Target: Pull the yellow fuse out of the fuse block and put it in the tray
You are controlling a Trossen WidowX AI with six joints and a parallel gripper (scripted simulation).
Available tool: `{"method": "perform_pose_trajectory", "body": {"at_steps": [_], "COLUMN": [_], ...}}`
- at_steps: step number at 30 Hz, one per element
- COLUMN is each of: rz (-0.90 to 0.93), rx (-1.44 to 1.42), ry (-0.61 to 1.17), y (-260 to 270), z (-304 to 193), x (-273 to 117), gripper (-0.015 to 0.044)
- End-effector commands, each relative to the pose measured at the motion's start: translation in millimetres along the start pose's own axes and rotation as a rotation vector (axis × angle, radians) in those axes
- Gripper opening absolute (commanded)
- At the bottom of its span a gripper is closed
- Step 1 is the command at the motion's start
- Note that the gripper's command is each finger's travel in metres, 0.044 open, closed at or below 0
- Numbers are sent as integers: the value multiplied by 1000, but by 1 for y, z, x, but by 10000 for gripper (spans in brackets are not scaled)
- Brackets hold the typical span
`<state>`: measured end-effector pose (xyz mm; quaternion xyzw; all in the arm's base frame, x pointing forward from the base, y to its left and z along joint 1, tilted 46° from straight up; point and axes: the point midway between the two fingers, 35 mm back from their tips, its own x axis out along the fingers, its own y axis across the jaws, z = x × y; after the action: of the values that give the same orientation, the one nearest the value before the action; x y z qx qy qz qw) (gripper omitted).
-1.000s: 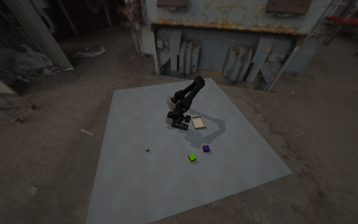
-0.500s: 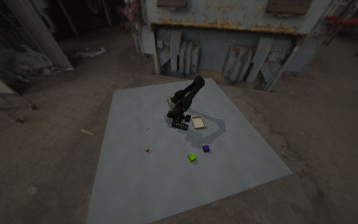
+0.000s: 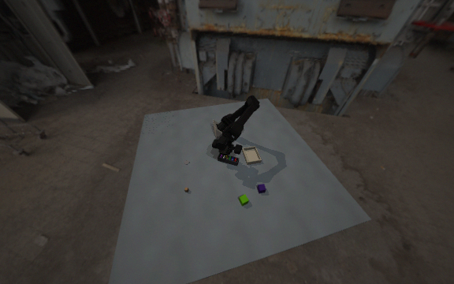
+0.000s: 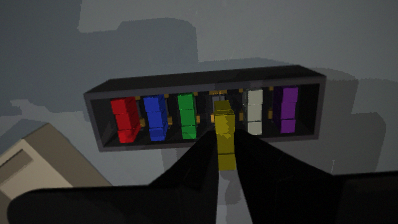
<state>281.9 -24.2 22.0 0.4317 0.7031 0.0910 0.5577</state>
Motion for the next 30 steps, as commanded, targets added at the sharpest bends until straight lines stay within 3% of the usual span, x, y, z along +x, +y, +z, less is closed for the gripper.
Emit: {"method": "perform_pose_trajectory", "body": {"at_steps": [1,20,30], "rz": [-4,-5,-17], "rx": [-5,-5,-1], "ry": [0,0,-11], "y": [0,1,67], "z": [0,0,-24], "x": [-2,-26,-27], "gripper": [0,0,0]}}
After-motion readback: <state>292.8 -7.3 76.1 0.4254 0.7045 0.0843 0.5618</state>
